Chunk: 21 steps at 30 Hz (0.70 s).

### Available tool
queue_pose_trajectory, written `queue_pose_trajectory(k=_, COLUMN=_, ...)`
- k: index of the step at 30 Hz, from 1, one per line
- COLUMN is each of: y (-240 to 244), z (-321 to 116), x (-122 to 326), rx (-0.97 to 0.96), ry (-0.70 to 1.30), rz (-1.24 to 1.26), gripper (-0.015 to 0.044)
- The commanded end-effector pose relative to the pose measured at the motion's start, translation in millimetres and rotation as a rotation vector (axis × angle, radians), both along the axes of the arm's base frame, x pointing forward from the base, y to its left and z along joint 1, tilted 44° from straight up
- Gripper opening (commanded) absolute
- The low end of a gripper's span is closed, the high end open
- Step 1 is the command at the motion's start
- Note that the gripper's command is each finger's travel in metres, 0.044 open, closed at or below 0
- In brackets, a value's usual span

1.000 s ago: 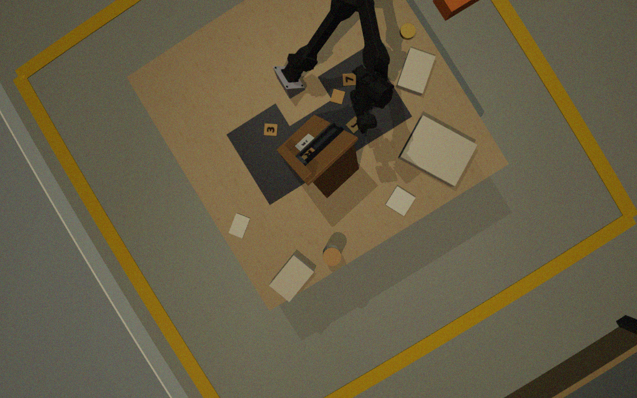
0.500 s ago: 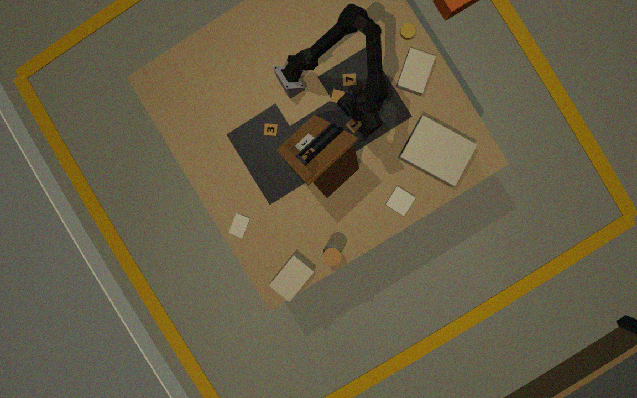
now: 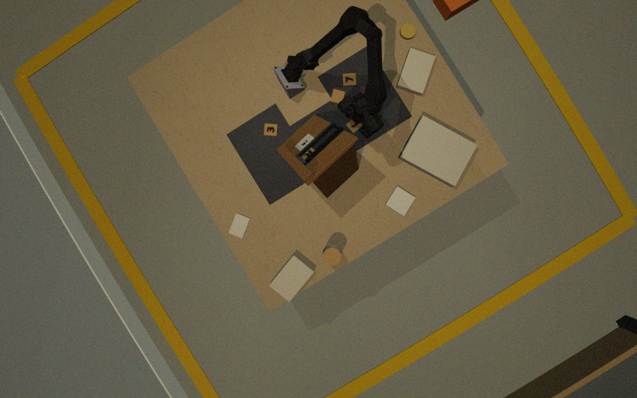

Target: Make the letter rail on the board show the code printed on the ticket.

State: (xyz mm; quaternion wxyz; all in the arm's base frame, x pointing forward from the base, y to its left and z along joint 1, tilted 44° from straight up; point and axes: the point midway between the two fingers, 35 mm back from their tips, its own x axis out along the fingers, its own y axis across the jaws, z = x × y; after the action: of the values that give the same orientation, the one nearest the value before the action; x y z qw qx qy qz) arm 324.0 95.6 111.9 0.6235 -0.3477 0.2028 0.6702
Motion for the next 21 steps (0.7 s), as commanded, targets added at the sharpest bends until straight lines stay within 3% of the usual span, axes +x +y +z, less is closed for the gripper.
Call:
queue_pose_trajectory(k=1, y=6, z=-6, x=0, rx=0.006, ry=0.004, rz=-0.007, gripper=0.0340)
queue_pose_trajectory(k=21, y=19, z=-19, x=0, rx=0.007, ry=0.004, rz=-0.007, gripper=0.0340)
